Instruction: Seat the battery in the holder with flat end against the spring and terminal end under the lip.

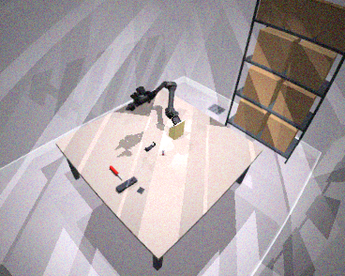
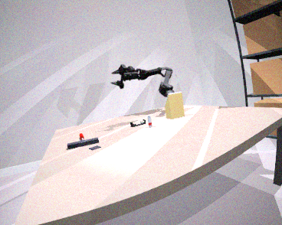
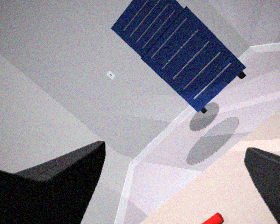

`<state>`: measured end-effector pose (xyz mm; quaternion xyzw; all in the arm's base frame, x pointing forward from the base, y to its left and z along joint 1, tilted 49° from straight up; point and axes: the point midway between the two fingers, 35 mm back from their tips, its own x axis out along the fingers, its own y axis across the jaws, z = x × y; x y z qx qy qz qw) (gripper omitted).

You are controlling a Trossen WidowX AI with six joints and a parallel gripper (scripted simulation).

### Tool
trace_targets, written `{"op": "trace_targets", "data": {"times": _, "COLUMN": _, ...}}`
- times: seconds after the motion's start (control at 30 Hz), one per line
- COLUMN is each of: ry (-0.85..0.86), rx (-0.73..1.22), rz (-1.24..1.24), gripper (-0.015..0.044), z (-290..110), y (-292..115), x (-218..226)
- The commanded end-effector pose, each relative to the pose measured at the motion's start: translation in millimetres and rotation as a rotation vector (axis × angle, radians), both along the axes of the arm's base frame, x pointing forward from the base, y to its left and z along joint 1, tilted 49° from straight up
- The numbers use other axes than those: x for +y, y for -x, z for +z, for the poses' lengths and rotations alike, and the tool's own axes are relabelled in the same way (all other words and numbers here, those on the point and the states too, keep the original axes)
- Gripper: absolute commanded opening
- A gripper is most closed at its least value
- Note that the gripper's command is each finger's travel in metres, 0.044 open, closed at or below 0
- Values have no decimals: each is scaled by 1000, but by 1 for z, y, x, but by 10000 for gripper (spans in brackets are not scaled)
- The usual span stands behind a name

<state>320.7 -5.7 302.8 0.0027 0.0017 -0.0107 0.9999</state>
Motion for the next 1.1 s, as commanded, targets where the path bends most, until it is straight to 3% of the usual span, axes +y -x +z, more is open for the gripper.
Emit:
{"op": "trace_targets", "data": {"times": 0.0, "ry": -8, "rx": 13, "rz": -1, "gripper": 374, "z": -3, "y": -2, "x": 1}}
{"op": "trace_targets", "data": {"times": 0.23, "ry": -214, "rx": 511, "rz": -98, "gripper": 190, "z": -120, "y": -34, "x": 26}}
{"op": "trace_targets", "data": {"times": 0.47, "ry": -223, "rx": 976, "rz": -352, "gripper": 6, "z": -233, "y": -12, "x": 49}}
{"op": "trace_targets", "data": {"times": 0.77, "ry": 107, "rx": 1291, "rz": -778, "gripper": 0, "z": -316, "y": 54, "x": 53}}
{"op": "trace_targets", "data": {"times": 0.9, "ry": 304, "rx": 1303, "rz": -917, "gripper": 0, "z": -329, "y": 75, "x": 50}}
{"op": "trace_targets", "data": {"times": 1.07, "ry": 315, "rx": 1302, "rz": -923, "gripper": 0, "z": -329, "y": 76, "x": 49}}
